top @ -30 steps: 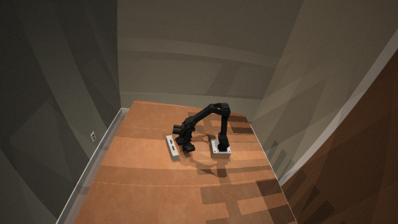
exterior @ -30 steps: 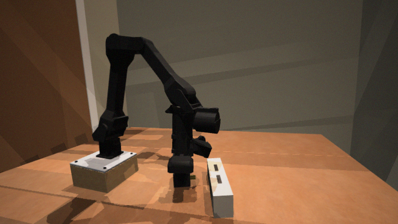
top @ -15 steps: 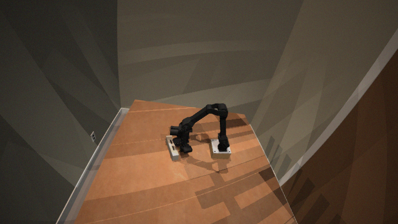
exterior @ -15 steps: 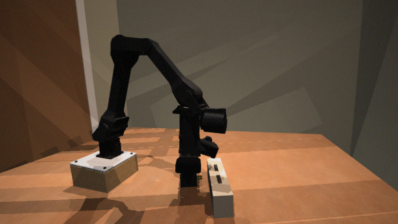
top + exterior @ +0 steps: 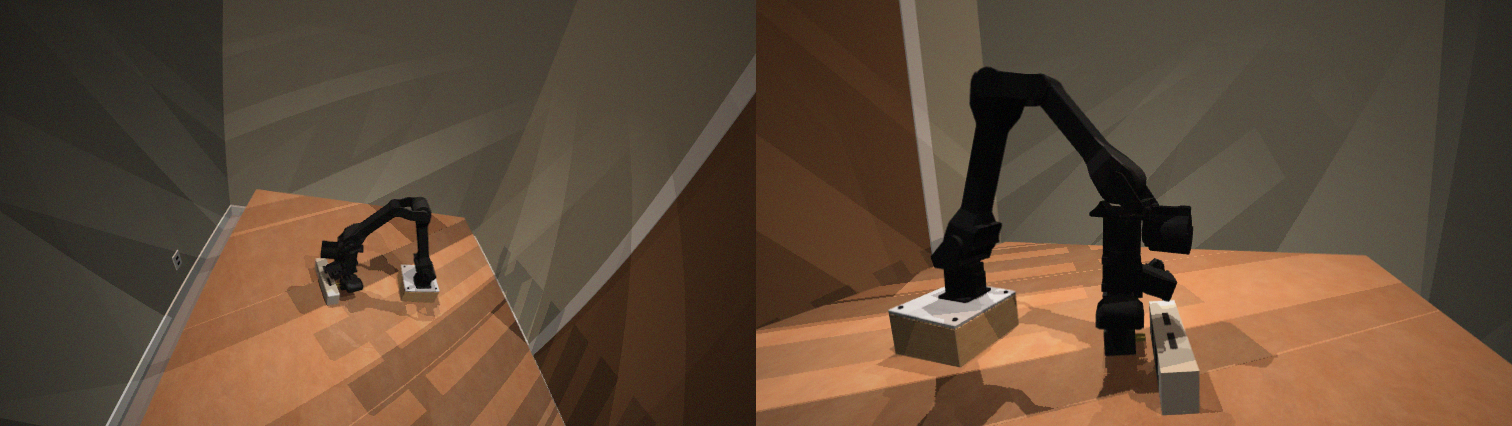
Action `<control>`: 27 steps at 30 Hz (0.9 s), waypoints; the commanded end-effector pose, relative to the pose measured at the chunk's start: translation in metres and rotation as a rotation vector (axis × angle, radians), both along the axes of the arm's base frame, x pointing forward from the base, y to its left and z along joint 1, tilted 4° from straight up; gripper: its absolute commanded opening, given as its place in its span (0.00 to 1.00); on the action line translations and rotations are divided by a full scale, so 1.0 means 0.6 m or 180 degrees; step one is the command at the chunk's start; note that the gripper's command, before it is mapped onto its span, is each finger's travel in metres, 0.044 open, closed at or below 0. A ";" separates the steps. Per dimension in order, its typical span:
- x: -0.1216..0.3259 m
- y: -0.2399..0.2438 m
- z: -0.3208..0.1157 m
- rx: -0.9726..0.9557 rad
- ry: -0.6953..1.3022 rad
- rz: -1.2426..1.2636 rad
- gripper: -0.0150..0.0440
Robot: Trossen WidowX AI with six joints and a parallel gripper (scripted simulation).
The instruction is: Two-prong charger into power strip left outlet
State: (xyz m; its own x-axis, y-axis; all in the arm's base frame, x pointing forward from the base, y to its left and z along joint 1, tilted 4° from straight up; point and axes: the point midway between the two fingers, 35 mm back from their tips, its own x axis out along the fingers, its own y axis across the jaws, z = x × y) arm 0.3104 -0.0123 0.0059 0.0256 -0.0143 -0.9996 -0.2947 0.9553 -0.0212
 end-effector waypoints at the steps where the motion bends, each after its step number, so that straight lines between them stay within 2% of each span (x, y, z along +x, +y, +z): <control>1: 0.002 0.002 0.002 0.0019 -0.0004 -0.0014 0.25; 27: 0.007 0.004 0.003 0.0020 -0.0005 -0.0014 0.25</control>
State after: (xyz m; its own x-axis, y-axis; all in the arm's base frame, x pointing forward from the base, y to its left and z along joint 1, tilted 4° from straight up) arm 0.3129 -0.0108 0.0066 0.0258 -0.0142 -0.9996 -0.2947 0.9554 -0.0212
